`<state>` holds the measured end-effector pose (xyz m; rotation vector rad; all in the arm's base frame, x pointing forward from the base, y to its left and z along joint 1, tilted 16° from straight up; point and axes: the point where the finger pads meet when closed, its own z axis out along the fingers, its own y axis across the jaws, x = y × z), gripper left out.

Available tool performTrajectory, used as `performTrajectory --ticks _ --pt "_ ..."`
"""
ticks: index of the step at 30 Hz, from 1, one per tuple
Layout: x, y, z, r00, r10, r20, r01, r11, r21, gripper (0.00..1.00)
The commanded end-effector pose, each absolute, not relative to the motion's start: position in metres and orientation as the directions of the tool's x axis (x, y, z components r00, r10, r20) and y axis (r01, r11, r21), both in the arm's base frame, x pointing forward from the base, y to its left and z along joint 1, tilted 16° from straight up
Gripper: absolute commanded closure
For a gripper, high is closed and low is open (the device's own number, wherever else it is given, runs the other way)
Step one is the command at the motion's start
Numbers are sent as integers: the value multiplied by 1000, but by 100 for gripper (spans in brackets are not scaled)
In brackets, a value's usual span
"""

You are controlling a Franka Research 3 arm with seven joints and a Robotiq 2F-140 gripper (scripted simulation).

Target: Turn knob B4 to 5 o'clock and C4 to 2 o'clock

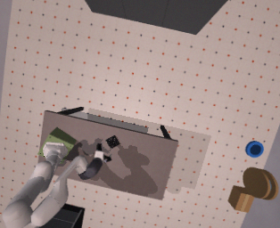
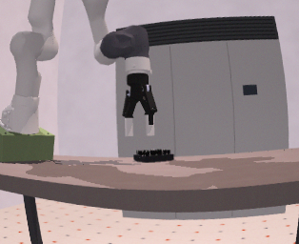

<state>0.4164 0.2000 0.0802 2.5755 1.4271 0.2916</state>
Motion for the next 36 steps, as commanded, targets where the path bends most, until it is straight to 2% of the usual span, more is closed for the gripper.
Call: performTrajectory --ticks 1,36 --pt "414 195 81 509 856 88 820 -514 253 0" --pt "401 178 78 509 856 88 820 -514 253 0"
